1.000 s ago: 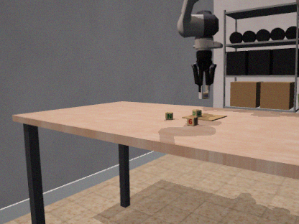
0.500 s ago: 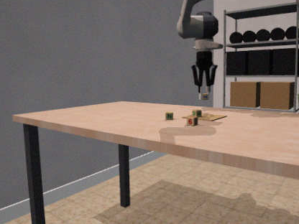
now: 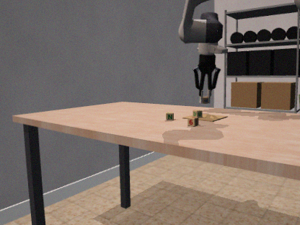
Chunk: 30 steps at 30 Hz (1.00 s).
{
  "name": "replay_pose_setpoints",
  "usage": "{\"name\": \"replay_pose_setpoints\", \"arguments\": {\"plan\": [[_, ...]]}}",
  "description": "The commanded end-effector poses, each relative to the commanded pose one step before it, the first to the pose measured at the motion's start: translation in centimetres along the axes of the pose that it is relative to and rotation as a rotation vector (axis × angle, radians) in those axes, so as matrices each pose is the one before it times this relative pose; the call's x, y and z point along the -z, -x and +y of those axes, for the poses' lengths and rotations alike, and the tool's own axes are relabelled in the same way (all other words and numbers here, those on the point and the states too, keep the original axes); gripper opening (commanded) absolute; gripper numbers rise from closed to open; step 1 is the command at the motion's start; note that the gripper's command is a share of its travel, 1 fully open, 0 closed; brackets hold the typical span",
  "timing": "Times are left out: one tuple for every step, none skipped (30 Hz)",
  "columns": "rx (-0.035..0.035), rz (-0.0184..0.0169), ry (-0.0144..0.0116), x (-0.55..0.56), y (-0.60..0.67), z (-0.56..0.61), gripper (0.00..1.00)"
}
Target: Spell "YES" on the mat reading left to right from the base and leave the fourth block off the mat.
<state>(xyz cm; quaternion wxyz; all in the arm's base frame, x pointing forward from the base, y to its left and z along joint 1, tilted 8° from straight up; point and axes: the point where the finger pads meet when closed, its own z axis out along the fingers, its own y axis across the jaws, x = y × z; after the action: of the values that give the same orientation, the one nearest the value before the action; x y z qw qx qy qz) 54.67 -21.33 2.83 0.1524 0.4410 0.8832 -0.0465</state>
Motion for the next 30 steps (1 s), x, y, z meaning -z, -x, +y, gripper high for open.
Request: {"name": "replay_pose_setpoints", "arguments": {"plan": [[0.00746,-0.09687,0.00088,0.751,1.953,-0.336,0.16],[-0.00135,-0.02134,-0.00215,-0.231,-0.315,-0.044,0.16],[-0.00125,-0.0222,-0.00368,-0.215,-0.277,-0.087,0.16],[-0.00048,-0.02558,-0.0019,-0.075,-0.16,-0.047,0.16],[0.00026,-0.02888,0.00047,0.082,-0.023,0.016,0.16],[0.00091,-0.03196,0.00338,0.25,0.129,0.103,0.16],[-0.00069,-0.02055,-0.00009,-0.016,-0.113,0.017,0.16],[-0.00019,-0.0151,0.00066,0.037,-0.02,0.03,0.16],[-0.00131,-0.02794,-0.00257,-0.148,-0.243,-0.069,0.16],[-0.00026,-0.02301,-0.00064,-0.02,-0.058,-0.03,0.16],[0.00029,-0.02341,0.00053,0.048,0.04,-0.004,0.16],[0.00066,-0.02354,0.00146,0.096,0.108,0.023,0.16],[-0.00004,-0.02471,0.00016,0.034,0.001,0.024,0.16],[0.00042,-0.02322,0.00126,0.079,0.077,0.044,0.16],[-0.00105,-0.03041,-0.00225,-0.079,-0.204,-0.013,0.16],[-0.00021,-0.02905,-0.00031,-0.006,-0.075,-0.002,0.16],[0.0,0.0,0.0,0.0,0.0,0.0,0.16],[0.0,0.0,0.0,0.0,0.0,0.0,0.16],[0.00072,-0.04596,0.00206,0.078,0.036,0.029,0.16],[0.00083,-0.02697,0.00233,0.079,0.084,0.037,0.16],[-0.00057,-0.03655,-0.00344,-0.061,-0.208,-0.009,0.16],[-0.00019,-0.03652,-0.00059,0.0,-0.085,-0.005,0.16],[0.00005,-0.03564,0.00189,0.047,0.02,0.007,0.16],[0.00029,-0.03326,0.00282,0.065,0.064,0.019,0.16],[0.00082,-0.02608,-0.00291,-0.019,-0.144,0.003,0.16],[0.00036,-0.02385,-0.00137,0.0,-0.086,0.0,0.16],[0.0,-0.02125,-0.00025,0.012,-0.042,-0.001,0.16],[-0.00024,-0.01839,0.00048,0.018,-0.011,-0.001,0.16],[-0.00037,-0.01538,0.00088,0.02,0.009,-0.001,0.16],[-0.00041,-0.01235,0.00101,0.018,0.018,0.0,0.16]]}}
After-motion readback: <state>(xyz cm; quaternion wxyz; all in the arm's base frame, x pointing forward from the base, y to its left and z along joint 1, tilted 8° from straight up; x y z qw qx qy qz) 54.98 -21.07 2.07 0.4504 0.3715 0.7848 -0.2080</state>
